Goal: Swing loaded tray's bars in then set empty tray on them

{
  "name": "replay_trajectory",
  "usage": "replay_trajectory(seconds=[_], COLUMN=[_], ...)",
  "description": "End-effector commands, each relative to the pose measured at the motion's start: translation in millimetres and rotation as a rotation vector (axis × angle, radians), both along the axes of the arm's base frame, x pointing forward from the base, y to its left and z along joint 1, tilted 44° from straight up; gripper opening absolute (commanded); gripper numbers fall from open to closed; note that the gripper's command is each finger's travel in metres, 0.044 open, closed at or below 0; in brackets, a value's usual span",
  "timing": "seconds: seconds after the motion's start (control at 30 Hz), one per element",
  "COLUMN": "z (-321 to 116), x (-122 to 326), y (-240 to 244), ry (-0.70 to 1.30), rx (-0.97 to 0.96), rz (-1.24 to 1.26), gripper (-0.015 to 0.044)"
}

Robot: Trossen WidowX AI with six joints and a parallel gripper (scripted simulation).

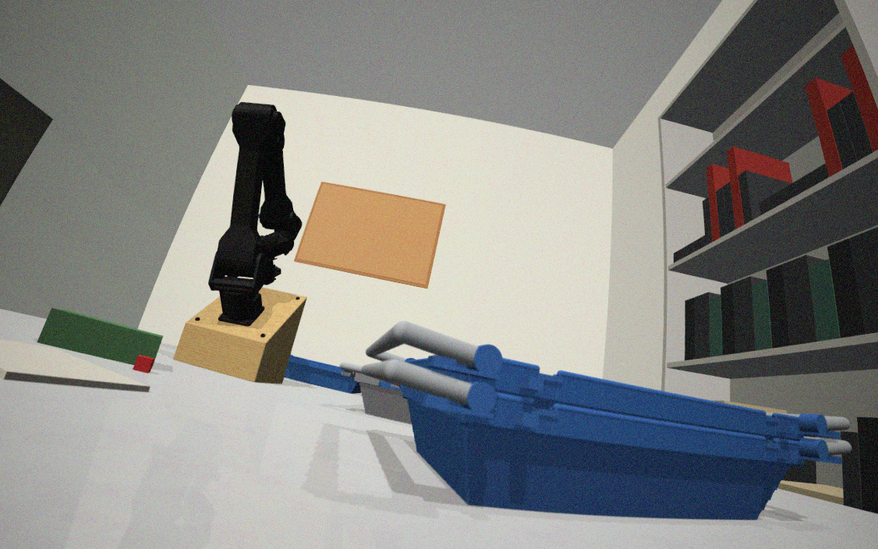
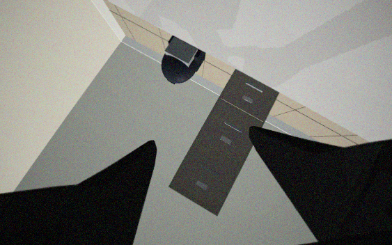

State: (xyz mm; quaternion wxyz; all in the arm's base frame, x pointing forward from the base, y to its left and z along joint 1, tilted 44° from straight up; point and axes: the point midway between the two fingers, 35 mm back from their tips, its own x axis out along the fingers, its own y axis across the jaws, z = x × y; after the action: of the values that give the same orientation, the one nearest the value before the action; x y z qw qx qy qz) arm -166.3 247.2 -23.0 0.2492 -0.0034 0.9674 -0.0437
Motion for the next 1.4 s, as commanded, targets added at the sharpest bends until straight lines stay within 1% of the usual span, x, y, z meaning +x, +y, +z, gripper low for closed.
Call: replay_trajectory(seconds=[0.0, 0.23, 0.3, 0.37, 0.5, 0.6, 0.83, 1.07, 1.23, 1.37], z=[0.0, -1.0, -9.1, -21.2, -43.6, -56.3, -78.3, -92.5, -97.8, -99.9], x=[0.0, 1.6, 15.3, 38.9, 94.6, 137.1, 239.8, 340.1, 402.0, 452.8], y=[0.0, 2.0, 17.8, 39.8, 74.3, 89.9, 100.7, 79.2, 49.5, 14.7], ry=[0.0, -0.007, -0.063, -0.15, -0.326, -0.439, -0.668, -0.847, -0.935, -0.995], rx=[0.0, 0.002, 0.018, 0.037, 0.05, 0.042, -0.024, -0.126, -0.213, -0.301], rz=[0.0, -0.004, -0.036, -0.079, -0.145, -0.18, -0.223, -0.185, -0.126, -0.048], gripper=[0.0374, 0.019, 0.0137, 0.009, 0.009, 0.009, 0.009, 0.009, 0.009, 0.009])
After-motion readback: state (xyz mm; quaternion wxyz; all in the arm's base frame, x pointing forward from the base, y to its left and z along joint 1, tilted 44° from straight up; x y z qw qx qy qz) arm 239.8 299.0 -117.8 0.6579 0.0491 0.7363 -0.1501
